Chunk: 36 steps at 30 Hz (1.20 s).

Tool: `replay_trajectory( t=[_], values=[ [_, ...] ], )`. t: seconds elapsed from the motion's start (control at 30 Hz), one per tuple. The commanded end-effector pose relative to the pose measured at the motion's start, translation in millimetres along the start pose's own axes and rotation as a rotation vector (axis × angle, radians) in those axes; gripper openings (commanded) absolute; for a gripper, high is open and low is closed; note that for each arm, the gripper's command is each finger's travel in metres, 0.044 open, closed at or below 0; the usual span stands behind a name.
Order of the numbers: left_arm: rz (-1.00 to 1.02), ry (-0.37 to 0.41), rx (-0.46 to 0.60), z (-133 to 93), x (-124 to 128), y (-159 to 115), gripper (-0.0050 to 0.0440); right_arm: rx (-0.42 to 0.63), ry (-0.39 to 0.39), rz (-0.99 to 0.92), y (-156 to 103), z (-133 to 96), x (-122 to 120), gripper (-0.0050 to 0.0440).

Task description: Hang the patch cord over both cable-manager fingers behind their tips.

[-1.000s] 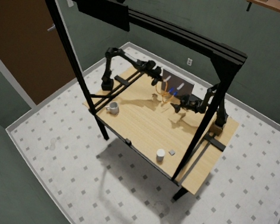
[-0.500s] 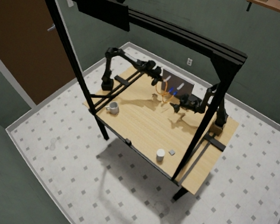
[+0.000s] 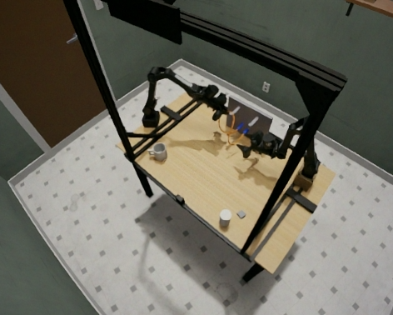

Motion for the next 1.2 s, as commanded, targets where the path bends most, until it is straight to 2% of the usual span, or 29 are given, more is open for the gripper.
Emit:
replay_trajectory(
  t=[0.0, 1.17],
  values=[
    [-0.002, -0.002, -0.025, -5, 0, 9, 0.0025, -0.021, -0.007, 0.011, 8, 4, 0, 0.0440],
    [-0.002, -0.002, -0.025, -5, 0, 9, 0.0025, -0.004, -0.005, 0.014, 12, 37, 9, 0.0440]
  ],
)
Point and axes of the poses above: on each arm, the point midway between the two fingers, 35 mm back from their tips, its own z axis out along the fingers, its own x axis across the jaws, y = z × x, the point moved 4 cm from there along -z, back along the fingers, and after that the axes turned 3 degrees about -z, right-handed, at the moved point
